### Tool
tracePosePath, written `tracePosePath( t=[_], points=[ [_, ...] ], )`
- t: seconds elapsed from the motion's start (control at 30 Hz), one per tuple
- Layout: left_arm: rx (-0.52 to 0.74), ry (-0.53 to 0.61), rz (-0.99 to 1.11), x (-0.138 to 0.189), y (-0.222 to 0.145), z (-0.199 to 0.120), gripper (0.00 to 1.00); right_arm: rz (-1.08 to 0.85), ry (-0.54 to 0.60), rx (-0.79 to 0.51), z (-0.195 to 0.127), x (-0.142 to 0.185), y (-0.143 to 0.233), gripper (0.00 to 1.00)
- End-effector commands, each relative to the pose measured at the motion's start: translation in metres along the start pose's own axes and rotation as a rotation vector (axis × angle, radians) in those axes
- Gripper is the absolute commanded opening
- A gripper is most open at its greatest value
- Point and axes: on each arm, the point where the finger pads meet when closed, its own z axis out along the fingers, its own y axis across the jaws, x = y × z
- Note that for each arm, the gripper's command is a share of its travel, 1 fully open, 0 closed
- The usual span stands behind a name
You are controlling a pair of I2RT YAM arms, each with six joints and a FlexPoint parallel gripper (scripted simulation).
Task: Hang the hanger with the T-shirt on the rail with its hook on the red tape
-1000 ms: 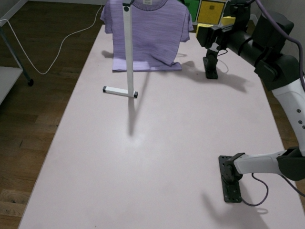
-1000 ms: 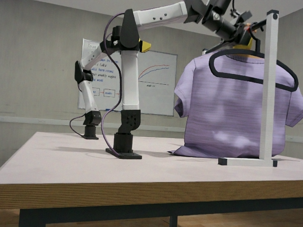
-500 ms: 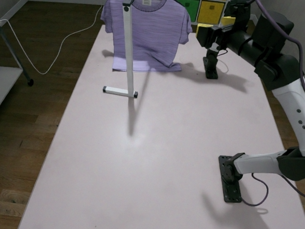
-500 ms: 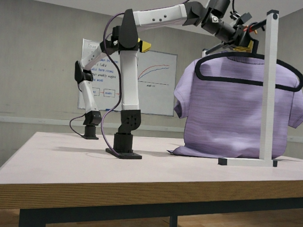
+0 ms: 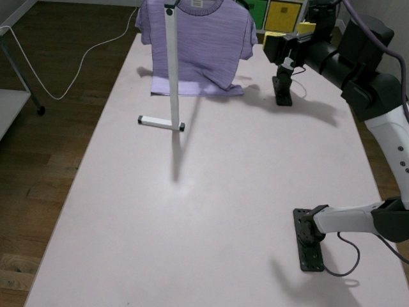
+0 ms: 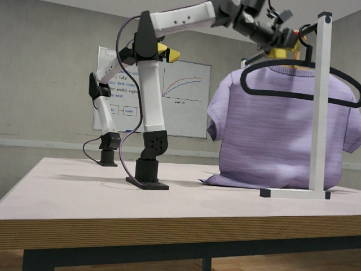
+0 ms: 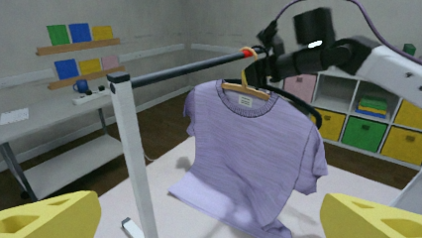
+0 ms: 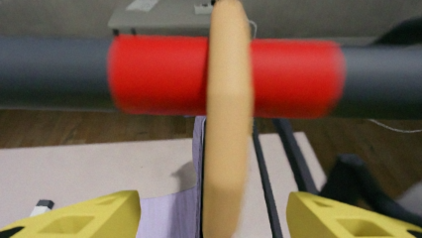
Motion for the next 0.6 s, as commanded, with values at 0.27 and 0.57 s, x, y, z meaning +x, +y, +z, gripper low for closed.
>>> tracePosePath(
  t=[0.27,0.57],
  points=[
    [0.004,-0.013,-0.003,-0.005,-0.002,-0.003,1.00,-0.014,-0.074,0.006,-0.120,-0.023,0.000,0.65],
    [0.004,-0.013,-0.003,-0.005,-0.002,-0.003,1.00,-0.001,-0.015,0.001,-0.181,-0.009,0.000,0.65]
  ],
)
